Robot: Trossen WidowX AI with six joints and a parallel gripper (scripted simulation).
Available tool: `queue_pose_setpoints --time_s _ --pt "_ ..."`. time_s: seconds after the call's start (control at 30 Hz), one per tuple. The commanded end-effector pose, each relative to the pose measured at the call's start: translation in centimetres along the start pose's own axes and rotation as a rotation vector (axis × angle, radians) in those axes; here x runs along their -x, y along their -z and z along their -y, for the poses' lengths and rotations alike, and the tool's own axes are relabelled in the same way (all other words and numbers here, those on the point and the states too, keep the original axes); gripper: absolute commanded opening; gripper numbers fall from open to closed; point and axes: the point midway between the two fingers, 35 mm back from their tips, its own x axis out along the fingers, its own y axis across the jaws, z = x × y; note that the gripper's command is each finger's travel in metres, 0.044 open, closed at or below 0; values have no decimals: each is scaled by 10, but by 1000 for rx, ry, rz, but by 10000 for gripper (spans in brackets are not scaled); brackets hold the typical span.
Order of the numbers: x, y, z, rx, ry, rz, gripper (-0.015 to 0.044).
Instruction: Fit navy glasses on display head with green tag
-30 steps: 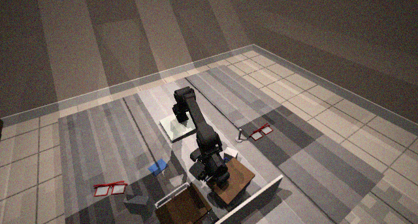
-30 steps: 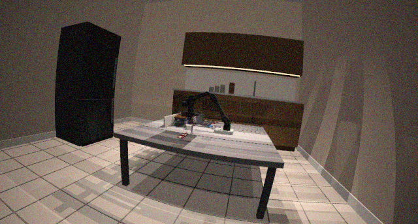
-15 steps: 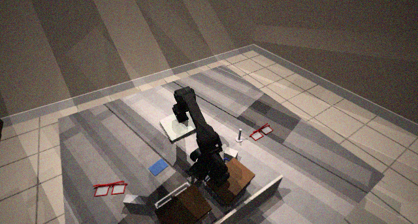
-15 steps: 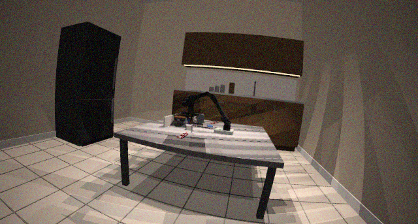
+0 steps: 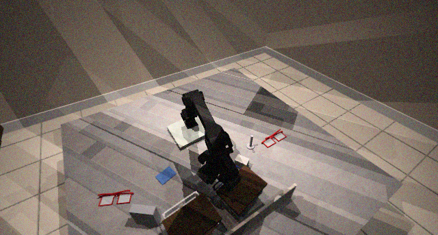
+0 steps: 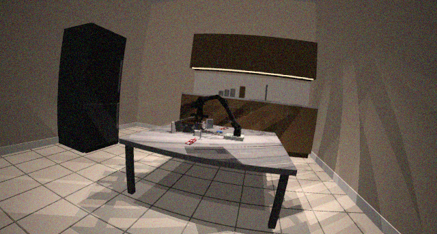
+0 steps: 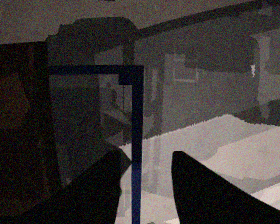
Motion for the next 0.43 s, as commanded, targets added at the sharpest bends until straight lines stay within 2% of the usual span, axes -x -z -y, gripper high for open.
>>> queue_pose_setpoints --time_s 0.0,0.4 --pt "6 -1 15 -5 0 3 107" --pt "18 0 52 -4 3 3 107"
